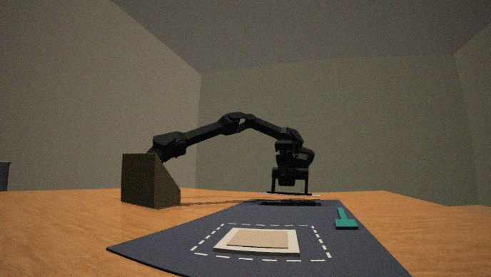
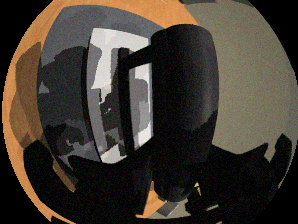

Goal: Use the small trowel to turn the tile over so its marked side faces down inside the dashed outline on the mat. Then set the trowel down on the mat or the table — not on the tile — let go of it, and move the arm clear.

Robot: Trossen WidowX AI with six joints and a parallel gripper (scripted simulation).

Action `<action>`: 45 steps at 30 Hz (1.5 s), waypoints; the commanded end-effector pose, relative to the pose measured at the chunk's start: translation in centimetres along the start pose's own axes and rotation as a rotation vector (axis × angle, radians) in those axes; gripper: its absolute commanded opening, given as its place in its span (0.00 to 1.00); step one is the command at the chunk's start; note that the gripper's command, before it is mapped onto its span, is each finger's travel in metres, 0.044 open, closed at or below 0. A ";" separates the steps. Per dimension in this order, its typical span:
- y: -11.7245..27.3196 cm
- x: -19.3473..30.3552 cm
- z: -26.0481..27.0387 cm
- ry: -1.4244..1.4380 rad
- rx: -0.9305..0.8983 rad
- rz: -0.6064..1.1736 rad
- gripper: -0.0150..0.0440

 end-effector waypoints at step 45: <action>-1.4 -0.7 1.5 -0.067 -0.024 0.036 0.76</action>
Point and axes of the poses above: the point midway between the two fingers, 35 mm back from their tips, its own y axis back along the fingers, its own z axis across the jaws, x = y × z, the point moved 5 cm from there along y, back along the fingers, and after that the axes turned 7 degrees about y, right-handed, at the moved point
